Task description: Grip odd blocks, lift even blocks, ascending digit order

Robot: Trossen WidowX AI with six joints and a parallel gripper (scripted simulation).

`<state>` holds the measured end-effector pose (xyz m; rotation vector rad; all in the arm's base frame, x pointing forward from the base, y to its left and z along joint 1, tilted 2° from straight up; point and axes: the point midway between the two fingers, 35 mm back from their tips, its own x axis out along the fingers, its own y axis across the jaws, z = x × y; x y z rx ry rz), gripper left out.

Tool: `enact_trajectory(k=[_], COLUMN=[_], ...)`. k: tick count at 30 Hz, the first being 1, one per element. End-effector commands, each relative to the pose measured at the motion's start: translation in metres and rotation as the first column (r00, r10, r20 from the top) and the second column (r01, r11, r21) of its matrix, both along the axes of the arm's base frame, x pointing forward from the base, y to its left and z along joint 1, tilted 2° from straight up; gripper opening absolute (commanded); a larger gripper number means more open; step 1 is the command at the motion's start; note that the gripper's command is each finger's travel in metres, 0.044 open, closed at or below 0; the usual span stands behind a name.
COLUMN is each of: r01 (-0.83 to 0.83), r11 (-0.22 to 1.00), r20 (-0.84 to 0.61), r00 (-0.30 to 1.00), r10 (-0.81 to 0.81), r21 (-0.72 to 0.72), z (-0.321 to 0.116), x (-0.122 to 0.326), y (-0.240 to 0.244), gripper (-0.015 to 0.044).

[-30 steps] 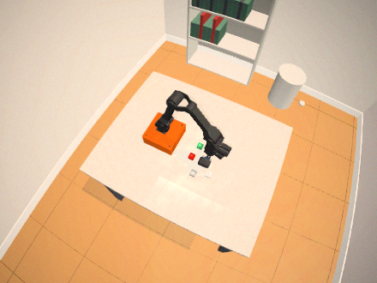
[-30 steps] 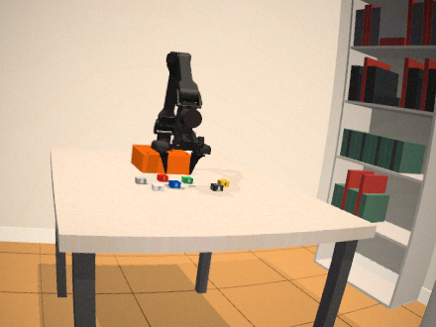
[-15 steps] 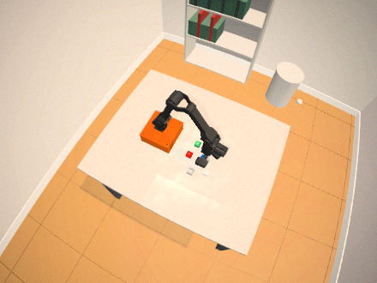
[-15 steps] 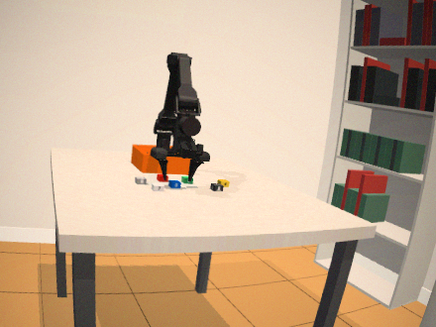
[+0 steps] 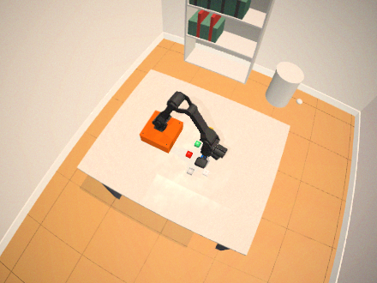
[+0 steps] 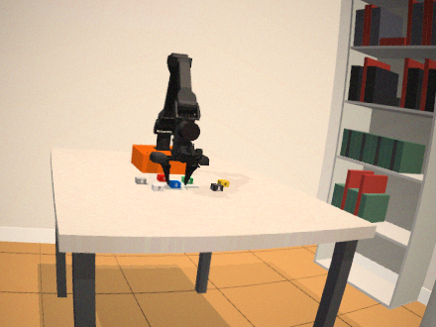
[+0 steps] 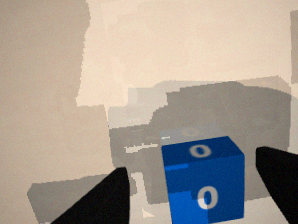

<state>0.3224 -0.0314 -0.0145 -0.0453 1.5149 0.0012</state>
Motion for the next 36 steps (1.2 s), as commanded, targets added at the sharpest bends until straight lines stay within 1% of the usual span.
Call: enact_trajectory(k=[1, 2, 18, 28, 36], r01=[-0.006, -0.006, -0.006, -0.006, -0.006], r11=[1.0, 1.0, 1.0, 1.0, 1.0], r20=[-0.001, -0.001, -0.001, -0.001, -0.001], r00=[1.0, 1.0, 1.0, 1.0, 1.0], r10=[0.006, 0.006, 0.006, 0.006, 0.006], r21=[-0.002, -0.002, -0.002, -0.002, -0.002], z=[-0.001, -0.001, -0.001, 0.013, 0.014], x=[0.0, 0.0, 0.0, -0.001, -0.001], y=[0.0, 0.0, 0.0, 0.0, 0.0], gripper=[0.0138, 0.012, 0.012, 0.012, 0.012])
